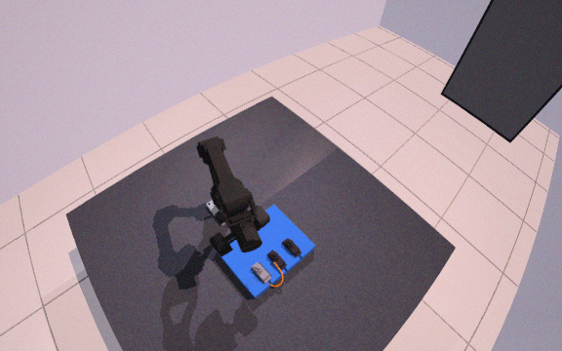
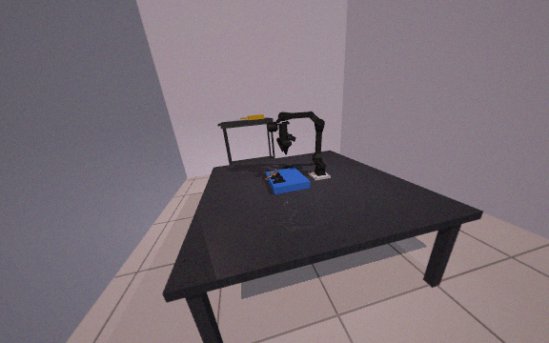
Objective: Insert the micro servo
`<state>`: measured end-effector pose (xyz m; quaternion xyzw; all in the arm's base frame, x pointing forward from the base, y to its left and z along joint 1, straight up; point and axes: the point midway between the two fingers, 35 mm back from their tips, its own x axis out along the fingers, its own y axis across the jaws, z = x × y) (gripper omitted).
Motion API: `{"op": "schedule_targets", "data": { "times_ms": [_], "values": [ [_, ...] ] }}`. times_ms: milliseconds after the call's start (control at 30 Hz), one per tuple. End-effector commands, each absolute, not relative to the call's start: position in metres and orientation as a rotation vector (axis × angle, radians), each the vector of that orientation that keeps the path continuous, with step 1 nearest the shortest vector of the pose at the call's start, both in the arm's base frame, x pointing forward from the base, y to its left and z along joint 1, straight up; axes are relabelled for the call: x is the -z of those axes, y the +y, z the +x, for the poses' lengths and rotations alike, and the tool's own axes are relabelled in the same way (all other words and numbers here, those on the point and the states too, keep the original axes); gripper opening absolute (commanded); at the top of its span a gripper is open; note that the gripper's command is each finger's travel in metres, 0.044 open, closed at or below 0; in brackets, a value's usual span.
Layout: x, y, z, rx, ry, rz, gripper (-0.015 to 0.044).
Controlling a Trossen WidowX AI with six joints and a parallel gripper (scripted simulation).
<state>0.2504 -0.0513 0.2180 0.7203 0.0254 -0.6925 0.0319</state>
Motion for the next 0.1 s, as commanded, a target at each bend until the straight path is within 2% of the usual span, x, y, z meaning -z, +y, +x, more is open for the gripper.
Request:
{"op": "schedule_targets", "data": {
  "times_ms": [0,67],
  "values": [
    [-0.2179,-0.0510,0.2502,2.135,0.085,2.213,0.0440],
    [-0.2179,-0.0510,0.2502,2.135,0.085,2.213,0.0440]
  ]
}}
